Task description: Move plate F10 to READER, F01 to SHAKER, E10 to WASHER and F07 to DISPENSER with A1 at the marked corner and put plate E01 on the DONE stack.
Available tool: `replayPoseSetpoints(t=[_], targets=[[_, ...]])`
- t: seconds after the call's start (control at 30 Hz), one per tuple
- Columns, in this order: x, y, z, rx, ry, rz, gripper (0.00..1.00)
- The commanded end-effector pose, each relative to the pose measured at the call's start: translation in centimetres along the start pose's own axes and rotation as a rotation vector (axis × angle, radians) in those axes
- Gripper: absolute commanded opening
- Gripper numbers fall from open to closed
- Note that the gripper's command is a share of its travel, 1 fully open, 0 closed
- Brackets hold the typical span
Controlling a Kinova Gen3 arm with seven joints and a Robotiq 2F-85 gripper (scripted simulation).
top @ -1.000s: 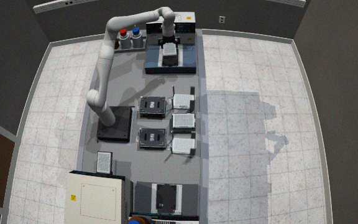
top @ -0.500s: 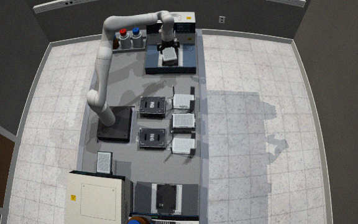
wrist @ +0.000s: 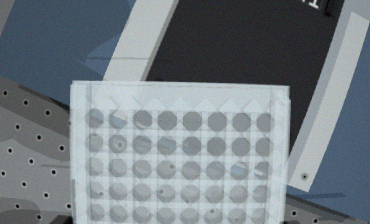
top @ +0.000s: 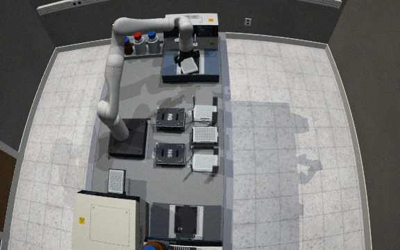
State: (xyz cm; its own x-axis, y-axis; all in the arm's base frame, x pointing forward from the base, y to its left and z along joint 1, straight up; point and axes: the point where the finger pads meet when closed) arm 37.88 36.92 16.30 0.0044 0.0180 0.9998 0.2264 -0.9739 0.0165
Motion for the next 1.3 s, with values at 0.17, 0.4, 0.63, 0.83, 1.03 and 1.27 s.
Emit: replayPoseSetpoints(t=[0.17, 0.4, 0.63, 0.83, 1.03, 1.27], targets=[[0.4, 2.6, -0.6, 0.073, 0.010, 0.007, 0.94], [0.4, 4.5, -1.2, 0.144, 0.009, 0.007, 0.94], [0.4, 6.8, -1.7, 0.194, 0.012, 0.005, 0.94], [0.3, 7.9, -2.2, 0.245, 0.010, 0.006, 0.94], [0.3, 9.8, -2.8, 0.316, 0.010, 0.006, 0.94], [0.3, 12.1, -3.5, 0.381, 0.011, 0.004, 0.94]])
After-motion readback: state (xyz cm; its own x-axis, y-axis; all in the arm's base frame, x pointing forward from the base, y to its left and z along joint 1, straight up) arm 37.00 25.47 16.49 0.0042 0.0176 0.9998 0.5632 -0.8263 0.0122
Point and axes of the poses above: the point where the finger pads meet when closed, its own x axis back along the fingers, its own z axis across the jaws, y = z × x, and after that the axes turned 8 degrees about -x, right-handed
